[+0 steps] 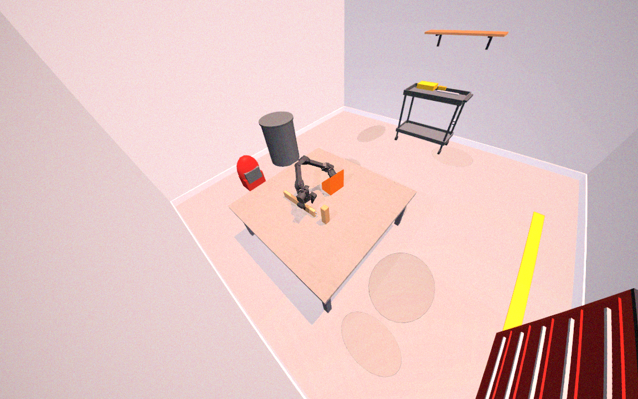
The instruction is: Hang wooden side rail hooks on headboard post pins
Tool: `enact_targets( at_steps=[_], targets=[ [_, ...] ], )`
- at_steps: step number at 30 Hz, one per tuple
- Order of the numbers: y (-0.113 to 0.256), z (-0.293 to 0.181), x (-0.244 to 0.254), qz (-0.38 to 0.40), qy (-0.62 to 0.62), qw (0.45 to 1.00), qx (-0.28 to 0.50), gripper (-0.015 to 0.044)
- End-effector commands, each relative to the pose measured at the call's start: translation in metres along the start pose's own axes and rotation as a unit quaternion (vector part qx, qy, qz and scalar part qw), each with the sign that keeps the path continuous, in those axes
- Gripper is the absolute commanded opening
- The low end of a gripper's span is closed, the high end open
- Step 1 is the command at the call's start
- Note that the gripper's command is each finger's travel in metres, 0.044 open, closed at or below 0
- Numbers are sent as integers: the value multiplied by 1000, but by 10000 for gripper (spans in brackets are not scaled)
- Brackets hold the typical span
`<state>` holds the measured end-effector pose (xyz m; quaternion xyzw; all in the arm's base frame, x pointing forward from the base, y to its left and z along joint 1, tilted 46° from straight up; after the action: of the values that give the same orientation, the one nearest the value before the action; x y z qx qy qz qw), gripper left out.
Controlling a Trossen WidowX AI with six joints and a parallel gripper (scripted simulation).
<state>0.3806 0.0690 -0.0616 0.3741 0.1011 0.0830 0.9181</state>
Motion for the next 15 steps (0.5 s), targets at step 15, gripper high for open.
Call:
enact_targets(
  at_steps=[15],
  targets=[
    [-29, 0, 1, 1, 2, 1000, -2, 440]
  ],
)
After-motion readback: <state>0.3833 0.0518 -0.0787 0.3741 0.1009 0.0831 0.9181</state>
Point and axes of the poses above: the point midway between the two fingers, 35 mm back from their tips, its own y axis back along the fingers, its own x axis across the jaws, z = x × y, the point moved 2 cm from there along y, back along the fingers, and after that the axes turned 6 degrees about y, right-handed, at the moved point
